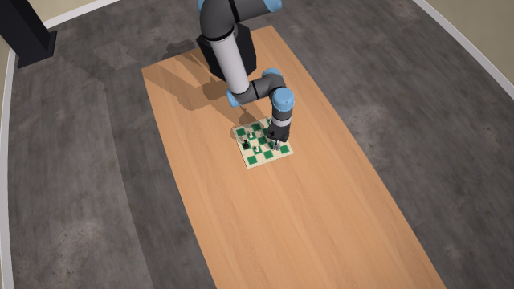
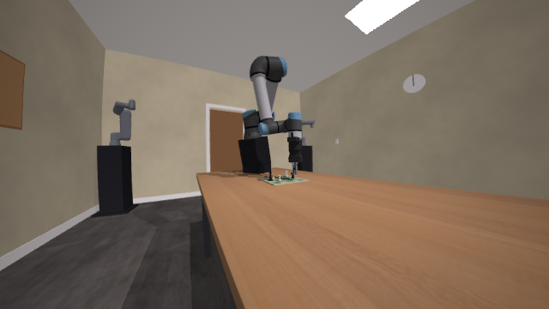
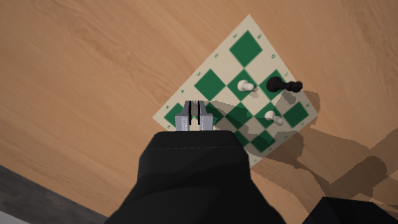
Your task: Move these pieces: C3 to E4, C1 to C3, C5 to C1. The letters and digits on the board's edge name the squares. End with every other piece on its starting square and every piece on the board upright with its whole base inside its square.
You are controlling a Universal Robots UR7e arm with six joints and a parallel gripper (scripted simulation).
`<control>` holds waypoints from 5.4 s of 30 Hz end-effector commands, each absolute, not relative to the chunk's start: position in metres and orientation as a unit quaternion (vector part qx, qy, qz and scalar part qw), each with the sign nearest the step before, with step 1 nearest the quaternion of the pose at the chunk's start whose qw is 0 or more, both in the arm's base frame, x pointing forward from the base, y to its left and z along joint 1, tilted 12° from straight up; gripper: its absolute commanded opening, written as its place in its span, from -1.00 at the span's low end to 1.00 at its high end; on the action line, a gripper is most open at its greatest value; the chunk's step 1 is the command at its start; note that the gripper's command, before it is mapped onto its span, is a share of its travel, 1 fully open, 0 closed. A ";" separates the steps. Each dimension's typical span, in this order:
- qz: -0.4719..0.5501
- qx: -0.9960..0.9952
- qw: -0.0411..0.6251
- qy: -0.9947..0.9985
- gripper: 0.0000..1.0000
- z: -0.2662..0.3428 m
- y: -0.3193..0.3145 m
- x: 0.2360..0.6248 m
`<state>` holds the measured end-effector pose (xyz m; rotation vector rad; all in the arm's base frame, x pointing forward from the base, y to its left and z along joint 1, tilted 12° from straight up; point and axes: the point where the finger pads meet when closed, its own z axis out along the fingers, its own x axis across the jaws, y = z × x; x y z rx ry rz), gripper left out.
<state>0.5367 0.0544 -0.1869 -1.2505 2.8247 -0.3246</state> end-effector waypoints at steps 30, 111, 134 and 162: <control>-0.105 -0.403 0.019 0.909 -1.00 -0.210 0.050 0.541; -0.105 -0.402 0.019 0.909 -1.00 -0.213 0.050 0.542; -0.105 -0.402 0.019 0.909 -1.00 -0.213 0.050 0.542; -0.105 -0.402 0.019 0.909 0.36 -0.213 0.050 0.542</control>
